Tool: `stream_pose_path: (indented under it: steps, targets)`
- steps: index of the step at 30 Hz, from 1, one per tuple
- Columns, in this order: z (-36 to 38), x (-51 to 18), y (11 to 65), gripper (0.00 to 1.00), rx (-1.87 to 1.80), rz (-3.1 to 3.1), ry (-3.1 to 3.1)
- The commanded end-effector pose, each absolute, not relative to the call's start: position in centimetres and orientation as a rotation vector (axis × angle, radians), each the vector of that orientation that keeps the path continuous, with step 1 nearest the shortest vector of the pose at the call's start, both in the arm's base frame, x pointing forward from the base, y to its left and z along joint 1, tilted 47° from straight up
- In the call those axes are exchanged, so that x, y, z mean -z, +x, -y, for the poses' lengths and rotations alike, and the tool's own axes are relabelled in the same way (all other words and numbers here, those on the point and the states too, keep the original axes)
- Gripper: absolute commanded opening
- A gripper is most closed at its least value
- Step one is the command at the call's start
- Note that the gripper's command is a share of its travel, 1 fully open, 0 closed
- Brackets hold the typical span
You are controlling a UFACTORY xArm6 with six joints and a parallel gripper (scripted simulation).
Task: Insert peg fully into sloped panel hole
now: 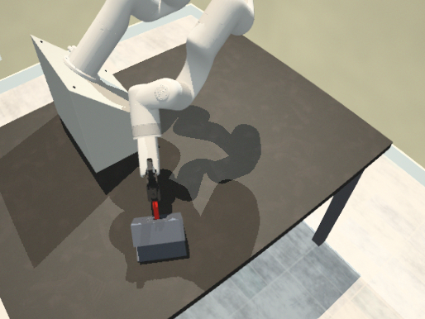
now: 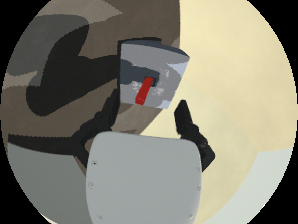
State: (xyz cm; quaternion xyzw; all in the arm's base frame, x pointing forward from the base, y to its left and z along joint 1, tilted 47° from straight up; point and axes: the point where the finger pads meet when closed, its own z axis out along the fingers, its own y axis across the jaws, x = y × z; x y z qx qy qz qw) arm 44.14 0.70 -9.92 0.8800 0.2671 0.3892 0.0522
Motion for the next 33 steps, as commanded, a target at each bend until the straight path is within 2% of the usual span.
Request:
stream_pose_path:
  steps: [1,33]
  targets:
    - [-0.5,8.9,43.4,1.0,-1.185,-0.81,2.675]
    - [0.3,4.1,38.3,1.0,-1.184,-0.811,2.675]
